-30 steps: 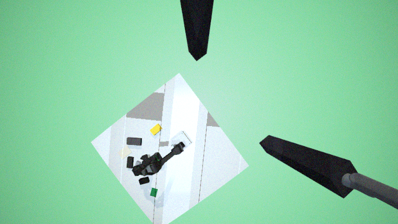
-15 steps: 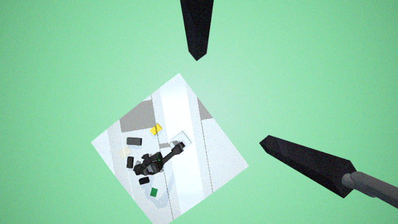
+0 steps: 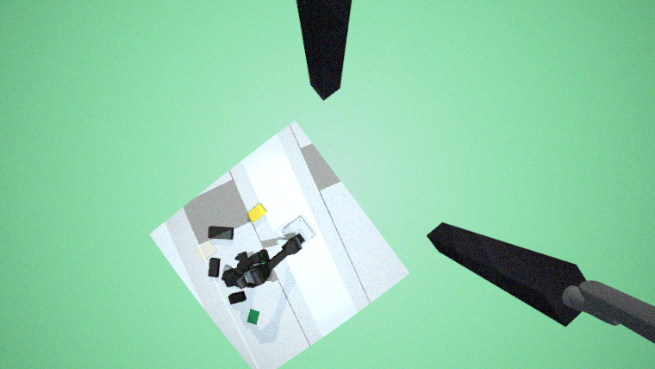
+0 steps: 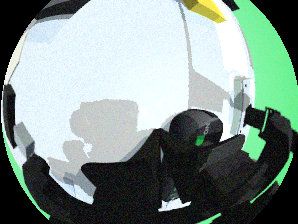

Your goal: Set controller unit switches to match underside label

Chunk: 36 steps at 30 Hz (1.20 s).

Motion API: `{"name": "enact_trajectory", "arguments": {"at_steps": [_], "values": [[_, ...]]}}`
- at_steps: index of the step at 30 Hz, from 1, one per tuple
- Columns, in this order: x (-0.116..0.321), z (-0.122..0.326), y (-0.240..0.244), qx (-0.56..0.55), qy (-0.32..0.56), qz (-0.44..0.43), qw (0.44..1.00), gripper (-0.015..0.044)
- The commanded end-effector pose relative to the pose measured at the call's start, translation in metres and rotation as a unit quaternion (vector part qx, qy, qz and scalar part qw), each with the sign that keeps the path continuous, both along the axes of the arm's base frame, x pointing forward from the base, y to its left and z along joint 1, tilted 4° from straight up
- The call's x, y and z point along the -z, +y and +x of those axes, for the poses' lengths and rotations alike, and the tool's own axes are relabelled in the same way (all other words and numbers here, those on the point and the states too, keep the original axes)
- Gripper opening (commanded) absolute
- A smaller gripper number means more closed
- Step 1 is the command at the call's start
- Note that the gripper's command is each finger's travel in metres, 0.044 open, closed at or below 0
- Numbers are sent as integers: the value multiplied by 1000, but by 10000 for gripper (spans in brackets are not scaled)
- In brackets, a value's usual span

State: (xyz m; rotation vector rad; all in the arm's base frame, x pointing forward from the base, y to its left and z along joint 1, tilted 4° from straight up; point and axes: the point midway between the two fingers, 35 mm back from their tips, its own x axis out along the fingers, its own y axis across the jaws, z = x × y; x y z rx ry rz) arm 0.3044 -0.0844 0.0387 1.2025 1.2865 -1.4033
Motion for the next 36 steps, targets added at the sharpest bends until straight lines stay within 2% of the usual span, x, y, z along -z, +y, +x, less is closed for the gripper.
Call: {"name": "enact_trajectory", "arguments": {"at_steps": [1,36], "values": [[4,-12,2,-2,11,3,1000,0],[6,-22,3,-2,11,3,1000,0]]}}
